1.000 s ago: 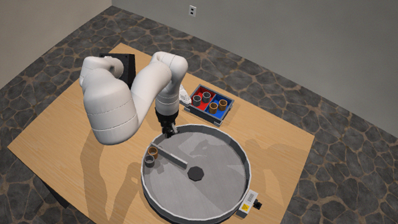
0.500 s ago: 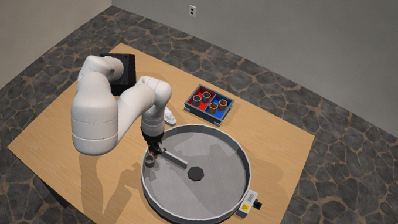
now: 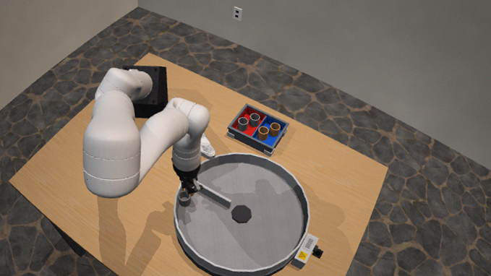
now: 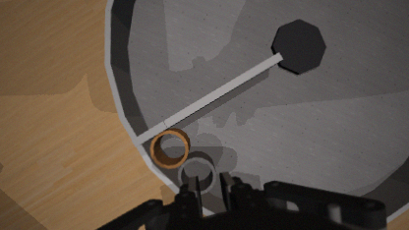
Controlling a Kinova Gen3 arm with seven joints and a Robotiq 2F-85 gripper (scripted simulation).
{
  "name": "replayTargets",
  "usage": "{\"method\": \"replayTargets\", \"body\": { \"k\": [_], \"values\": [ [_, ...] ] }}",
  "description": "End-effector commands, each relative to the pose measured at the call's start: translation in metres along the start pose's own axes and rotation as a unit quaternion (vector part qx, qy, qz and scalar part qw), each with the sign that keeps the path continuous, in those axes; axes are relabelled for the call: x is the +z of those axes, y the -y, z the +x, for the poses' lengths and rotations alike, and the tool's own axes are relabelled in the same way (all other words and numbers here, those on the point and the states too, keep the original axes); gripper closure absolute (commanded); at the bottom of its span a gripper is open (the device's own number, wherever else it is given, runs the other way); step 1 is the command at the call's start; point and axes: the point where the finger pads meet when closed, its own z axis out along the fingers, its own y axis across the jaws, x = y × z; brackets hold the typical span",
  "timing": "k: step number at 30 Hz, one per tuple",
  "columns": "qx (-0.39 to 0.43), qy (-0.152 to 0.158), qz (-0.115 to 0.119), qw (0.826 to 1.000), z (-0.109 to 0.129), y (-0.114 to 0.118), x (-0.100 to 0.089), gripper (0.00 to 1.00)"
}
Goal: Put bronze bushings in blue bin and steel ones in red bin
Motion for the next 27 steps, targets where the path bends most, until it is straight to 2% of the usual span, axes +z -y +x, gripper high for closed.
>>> {"method": "replayTargets", "body": {
  "k": [1,11,12,16,19,20,27],
  "values": [
    [-0.004,-0.004,-0.016,1.0,-0.0042,-0.0004,0.0014,0.82],
    [-0.004,-0.004,-0.016,1.0,-0.0042,-0.0004,0.0014,0.82],
    [0.0,-0.001,-0.005,1.0,-0.0018,-0.001,-0.0001,0.82],
    [-0.004,-0.004,-0.016,1.0,-0.0043,-0.0004,0.0014,0.82],
    [-0.004,-0.004,-0.016,1.0,-0.0043,-0.0004,0.0014,0.82],
    [-0.001,-0.002,-0.005,1.0,-0.0016,-0.0012,-0.0004,0.82],
    [-0.004,-0.004,-0.016,1.0,-0.0043,-0.0004,0.0014,0.82]
  ]
}}
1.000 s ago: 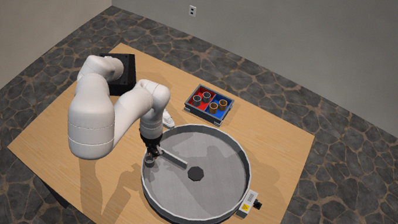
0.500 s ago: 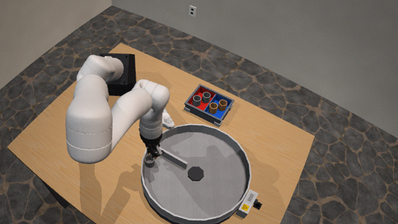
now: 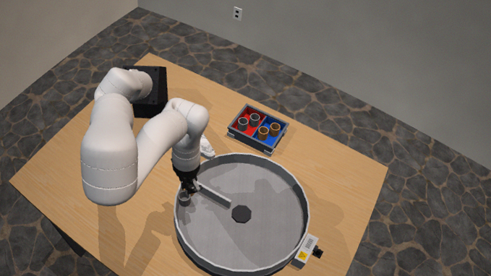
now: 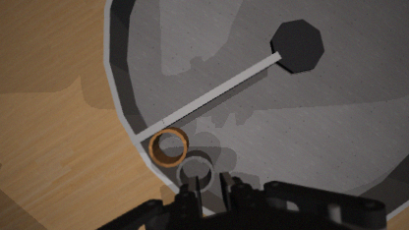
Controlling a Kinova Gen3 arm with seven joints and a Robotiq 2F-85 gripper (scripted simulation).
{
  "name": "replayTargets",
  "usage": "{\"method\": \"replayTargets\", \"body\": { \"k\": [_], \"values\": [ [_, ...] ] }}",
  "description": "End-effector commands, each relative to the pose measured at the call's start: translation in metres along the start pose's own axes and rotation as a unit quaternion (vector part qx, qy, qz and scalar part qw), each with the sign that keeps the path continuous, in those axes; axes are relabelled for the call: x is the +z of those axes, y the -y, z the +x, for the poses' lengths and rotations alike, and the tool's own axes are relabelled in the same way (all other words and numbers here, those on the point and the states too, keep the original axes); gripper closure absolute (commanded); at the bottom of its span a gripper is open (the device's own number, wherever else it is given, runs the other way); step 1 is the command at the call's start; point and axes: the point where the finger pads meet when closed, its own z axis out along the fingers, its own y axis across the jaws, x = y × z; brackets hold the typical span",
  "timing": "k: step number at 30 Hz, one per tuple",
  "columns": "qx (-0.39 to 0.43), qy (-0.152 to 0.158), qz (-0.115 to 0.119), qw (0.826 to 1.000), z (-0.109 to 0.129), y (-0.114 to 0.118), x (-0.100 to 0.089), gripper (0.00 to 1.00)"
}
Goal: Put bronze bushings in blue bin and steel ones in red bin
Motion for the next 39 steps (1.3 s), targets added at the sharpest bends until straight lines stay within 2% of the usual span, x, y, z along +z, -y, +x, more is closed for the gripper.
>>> {"method": "replayTargets", "body": {
  "k": [1,3,4,15,21,26,38,39],
  "values": [
    [-0.003,-0.003,-0.014,1.0,-0.003,0.001,0.002,0.82],
    [-0.003,-0.003,-0.014,1.0,-0.003,0.001,0.002,0.82],
    [-0.001,0.0,-0.001,1.0,0.0,0.0,0.003,0.82],
    [-0.002,-0.002,-0.008,1.0,-0.001,0.0,0.027,0.82],
    [-0.002,-0.002,-0.009,1.0,-0.002,0.0,0.03,0.82],
    [-0.003,-0.003,-0.014,1.0,-0.003,-0.001,0.046,0.82],
    [-0.003,-0.003,-0.014,1.0,-0.003,-0.001,0.046,0.82],
    [-0.003,0.0,-0.003,1.0,-0.001,-0.002,0.044,0.82]
  ]
}}
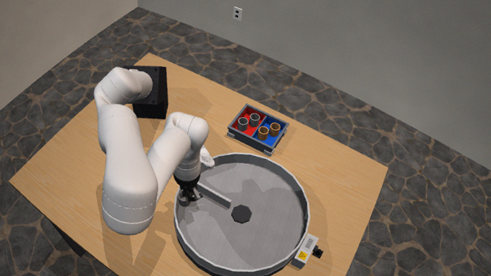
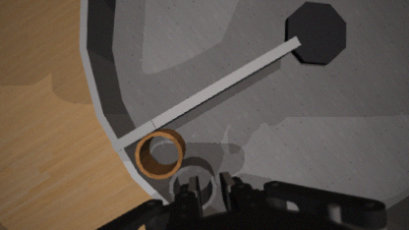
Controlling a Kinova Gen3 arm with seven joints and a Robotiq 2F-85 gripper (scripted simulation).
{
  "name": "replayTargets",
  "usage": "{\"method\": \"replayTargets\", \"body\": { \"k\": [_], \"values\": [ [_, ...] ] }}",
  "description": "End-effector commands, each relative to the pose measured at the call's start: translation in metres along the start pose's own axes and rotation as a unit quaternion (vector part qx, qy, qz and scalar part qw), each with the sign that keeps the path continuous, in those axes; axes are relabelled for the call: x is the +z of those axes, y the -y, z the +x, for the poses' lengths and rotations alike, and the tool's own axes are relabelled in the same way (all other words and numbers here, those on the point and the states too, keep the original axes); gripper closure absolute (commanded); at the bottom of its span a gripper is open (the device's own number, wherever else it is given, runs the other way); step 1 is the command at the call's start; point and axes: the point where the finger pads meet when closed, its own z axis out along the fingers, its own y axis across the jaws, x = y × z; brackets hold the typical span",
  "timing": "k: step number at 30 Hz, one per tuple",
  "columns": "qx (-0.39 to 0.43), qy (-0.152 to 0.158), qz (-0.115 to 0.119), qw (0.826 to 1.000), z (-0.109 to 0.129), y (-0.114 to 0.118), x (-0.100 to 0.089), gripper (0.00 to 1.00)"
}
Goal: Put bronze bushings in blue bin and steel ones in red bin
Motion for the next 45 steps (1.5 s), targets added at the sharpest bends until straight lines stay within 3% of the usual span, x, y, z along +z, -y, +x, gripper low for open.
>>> {"method": "replayTargets", "body": {
  "k": [1,25,26,45],
  "values": [
    [0.0,-0.002,-0.006,1.0,-0.001,0.0,0.0,0.82],
    [0.0,-0.004,-0.013,1.0,-0.002,0.002,0.002,0.82],
    [0.001,-0.003,-0.005,1.0,0.001,-0.002,0.001,0.82],
    [0.001,-0.003,-0.009,1.0,0.0,-0.001,0.016,0.82]
  ]
}}
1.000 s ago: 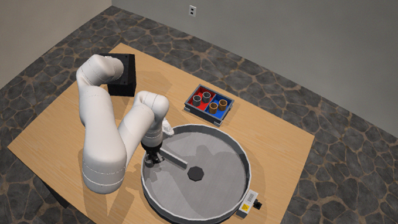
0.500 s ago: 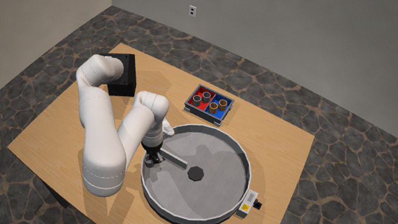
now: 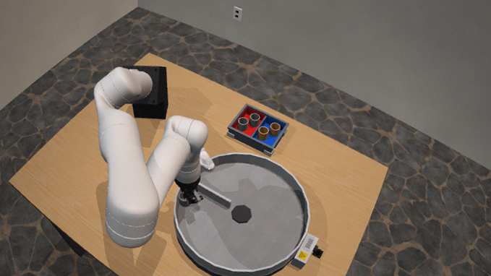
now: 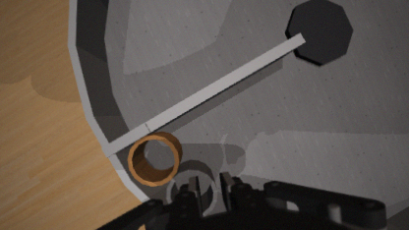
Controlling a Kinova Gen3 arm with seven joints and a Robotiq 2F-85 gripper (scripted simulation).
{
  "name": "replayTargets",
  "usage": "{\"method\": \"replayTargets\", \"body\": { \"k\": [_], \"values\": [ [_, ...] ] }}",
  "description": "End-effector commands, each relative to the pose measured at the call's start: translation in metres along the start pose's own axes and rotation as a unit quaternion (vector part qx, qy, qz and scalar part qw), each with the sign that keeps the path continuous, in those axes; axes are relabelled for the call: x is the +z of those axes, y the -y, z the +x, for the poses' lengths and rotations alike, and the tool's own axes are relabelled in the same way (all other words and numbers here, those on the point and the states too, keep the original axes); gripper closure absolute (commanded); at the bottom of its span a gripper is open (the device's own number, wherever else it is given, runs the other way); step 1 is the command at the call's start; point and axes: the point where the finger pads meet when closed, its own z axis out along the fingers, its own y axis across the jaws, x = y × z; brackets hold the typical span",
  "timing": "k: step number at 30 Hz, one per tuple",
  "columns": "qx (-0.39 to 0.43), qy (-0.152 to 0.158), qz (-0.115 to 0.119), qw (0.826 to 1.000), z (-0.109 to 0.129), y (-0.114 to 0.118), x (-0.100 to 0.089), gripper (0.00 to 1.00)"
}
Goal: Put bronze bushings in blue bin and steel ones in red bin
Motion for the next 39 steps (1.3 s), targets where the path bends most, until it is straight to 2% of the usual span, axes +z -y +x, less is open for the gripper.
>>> {"method": "replayTargets", "body": {
  "k": [1,13,21,22,39],
  "values": [
    [0.0,0.0,-0.004,1.0,-0.002,0.001,0.003,0.82],
    [0.0,-0.001,-0.008,1.0,-0.003,0.003,0.016,0.82],
    [0.0,-0.001,-0.008,1.0,-0.003,0.003,0.016,0.82],
    [0.0,0.003,0.0,1.0,-0.003,0.002,0.015,1.0],
    [0.001,0.003,-0.002,1.0,-0.003,0.0,0.015,1.0]
  ]
}}
